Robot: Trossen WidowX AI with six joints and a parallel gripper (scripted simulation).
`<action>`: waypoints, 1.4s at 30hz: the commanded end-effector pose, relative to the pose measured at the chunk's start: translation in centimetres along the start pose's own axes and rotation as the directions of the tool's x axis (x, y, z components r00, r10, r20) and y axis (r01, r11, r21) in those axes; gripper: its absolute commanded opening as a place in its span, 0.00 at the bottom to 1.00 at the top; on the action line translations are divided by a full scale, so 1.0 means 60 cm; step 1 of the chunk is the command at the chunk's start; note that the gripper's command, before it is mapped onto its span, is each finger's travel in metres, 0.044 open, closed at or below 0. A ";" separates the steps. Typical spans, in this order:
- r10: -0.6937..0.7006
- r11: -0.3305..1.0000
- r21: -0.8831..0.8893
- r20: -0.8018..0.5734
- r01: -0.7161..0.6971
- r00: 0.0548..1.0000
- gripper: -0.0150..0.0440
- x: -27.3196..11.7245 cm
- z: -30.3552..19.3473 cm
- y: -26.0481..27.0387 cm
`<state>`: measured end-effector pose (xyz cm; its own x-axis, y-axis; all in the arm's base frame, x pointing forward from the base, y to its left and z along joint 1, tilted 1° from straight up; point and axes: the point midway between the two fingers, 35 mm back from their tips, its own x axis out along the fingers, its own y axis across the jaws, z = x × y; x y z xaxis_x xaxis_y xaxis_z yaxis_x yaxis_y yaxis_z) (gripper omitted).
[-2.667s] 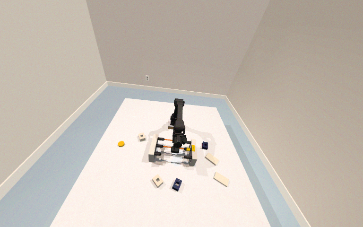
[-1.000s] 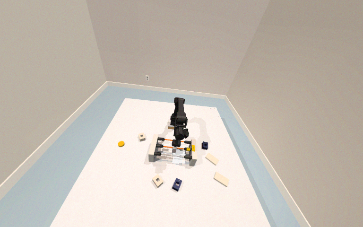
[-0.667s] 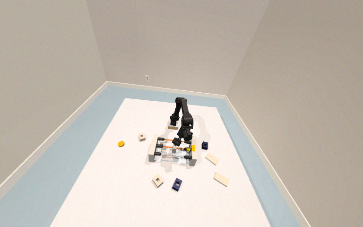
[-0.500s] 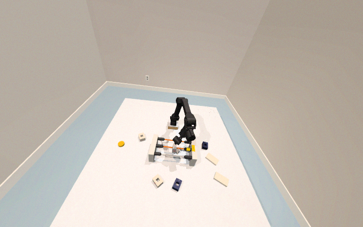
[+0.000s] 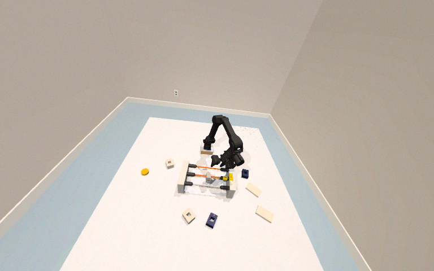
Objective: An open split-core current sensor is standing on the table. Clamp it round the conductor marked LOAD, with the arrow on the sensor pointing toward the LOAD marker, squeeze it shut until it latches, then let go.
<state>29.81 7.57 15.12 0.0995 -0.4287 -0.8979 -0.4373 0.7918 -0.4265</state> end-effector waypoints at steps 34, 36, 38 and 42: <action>-0.498 0.268 0.939 0.328 -0.217 0.803 1.00 -0.079 -0.033 0.083; -0.498 0.268 0.939 0.328 -0.217 0.803 1.00 -0.079 -0.033 0.083; -0.483 0.316 0.935 0.305 -0.162 0.821 1.00 -0.073 -0.030 0.084; -0.483 0.316 0.935 0.305 -0.162 0.821 1.00 -0.073 -0.030 0.084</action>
<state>25.55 12.60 17.17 0.5680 -0.6018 -0.5615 0.6842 0.7244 -0.0842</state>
